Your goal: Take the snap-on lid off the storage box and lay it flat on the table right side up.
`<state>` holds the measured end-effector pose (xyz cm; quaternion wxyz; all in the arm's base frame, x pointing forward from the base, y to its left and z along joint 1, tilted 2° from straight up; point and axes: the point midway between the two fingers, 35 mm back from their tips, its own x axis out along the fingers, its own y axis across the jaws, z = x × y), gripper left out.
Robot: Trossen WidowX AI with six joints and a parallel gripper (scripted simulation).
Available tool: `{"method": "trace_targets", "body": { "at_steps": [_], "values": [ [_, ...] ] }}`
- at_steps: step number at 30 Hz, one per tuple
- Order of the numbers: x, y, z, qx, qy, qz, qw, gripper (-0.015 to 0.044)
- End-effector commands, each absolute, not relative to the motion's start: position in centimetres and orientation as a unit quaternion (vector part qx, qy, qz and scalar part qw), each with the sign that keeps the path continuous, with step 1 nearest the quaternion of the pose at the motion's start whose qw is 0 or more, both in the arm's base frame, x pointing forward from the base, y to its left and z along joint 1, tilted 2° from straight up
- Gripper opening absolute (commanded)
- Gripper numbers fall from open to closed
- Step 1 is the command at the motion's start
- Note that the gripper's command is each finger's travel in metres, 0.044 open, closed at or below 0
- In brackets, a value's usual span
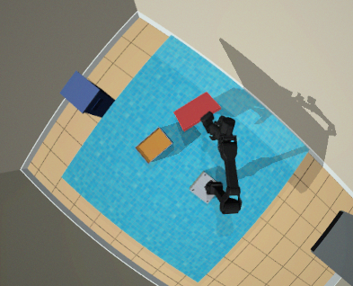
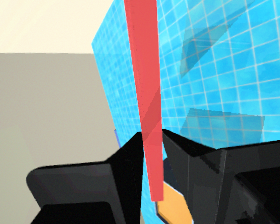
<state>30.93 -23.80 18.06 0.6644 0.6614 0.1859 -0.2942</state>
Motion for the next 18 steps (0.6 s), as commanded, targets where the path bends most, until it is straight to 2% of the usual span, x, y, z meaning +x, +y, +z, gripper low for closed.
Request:
{"method": "trace_targets", "body": {
  "at_steps": [1,18],
  "values": [
    [31.0,-23.8,18.0,0.660,0.185,-0.290,0.668,0.0000],
    [31.1,-23.9,16.6,0.660,0.185,-0.290,0.668,0.0000]
  ]
}}
